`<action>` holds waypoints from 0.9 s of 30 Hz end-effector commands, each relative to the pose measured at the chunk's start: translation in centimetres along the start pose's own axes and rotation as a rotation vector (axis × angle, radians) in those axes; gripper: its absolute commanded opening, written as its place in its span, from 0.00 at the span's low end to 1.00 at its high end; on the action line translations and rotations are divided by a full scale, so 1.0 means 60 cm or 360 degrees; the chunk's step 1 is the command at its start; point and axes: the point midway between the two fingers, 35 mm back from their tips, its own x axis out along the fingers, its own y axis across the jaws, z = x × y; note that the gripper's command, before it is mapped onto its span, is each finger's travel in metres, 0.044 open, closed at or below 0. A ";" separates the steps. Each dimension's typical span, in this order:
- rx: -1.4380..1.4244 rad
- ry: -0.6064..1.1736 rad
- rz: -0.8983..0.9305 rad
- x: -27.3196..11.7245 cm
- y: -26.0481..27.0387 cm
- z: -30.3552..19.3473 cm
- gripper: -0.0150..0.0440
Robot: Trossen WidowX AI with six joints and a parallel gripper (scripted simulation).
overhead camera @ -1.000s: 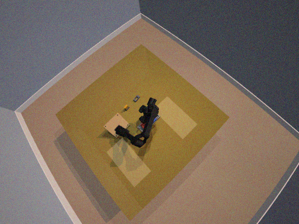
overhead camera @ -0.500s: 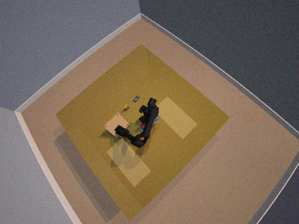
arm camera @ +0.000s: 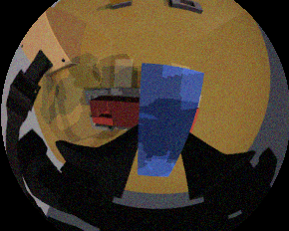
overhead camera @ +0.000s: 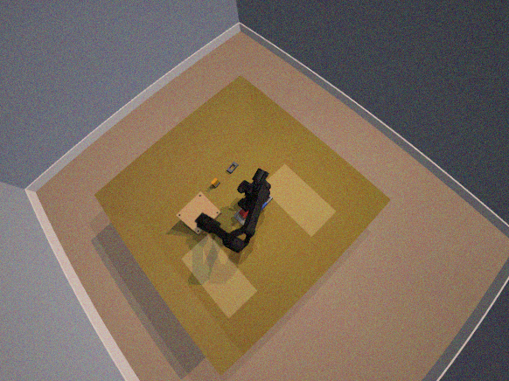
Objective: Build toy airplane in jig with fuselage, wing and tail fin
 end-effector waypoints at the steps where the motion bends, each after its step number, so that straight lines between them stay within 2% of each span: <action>1: -0.0012 0.0011 0.0008 0.013 0.004 0.000 0.58; 27: -0.0012 0.0013 0.0008 0.026 0.005 0.000 0.58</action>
